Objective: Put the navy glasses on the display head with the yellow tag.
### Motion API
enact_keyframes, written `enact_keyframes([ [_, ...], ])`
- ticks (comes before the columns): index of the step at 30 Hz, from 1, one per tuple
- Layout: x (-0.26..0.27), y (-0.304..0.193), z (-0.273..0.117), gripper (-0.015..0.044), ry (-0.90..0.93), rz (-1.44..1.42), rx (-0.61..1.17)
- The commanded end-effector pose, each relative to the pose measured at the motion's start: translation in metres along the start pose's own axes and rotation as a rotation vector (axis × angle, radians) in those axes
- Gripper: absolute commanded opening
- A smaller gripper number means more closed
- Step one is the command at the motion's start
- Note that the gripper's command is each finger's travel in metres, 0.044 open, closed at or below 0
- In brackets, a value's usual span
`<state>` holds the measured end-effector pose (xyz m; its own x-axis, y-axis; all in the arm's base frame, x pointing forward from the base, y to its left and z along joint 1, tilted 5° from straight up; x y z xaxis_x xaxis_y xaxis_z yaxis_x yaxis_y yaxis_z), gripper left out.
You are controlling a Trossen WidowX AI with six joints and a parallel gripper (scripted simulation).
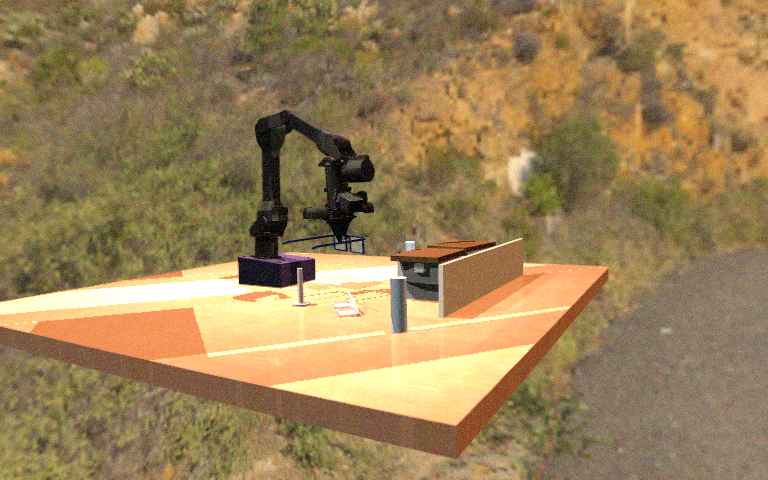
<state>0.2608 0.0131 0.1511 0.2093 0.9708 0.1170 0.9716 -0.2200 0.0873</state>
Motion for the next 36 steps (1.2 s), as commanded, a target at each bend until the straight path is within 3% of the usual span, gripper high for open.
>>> enact_keyframes([
  [1, -0.008, 0.003, -0.003, 0.0000, 0.023, -0.095, 0.001],
  [36, -0.083, 0.020, -0.029, 0.0000, 0.138, -0.933, -0.176],
])
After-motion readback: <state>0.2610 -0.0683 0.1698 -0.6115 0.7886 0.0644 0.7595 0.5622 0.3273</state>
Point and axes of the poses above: the point midway between the two fingers, 35 mm back from their tips, its own z axis out along the fingers, its own x axis across the jaws, y = z × x, the point moved 4 cm from there along -z, back along the fingers, and after that the axes turned 4 degrees about -z, right-handed, at the moved point
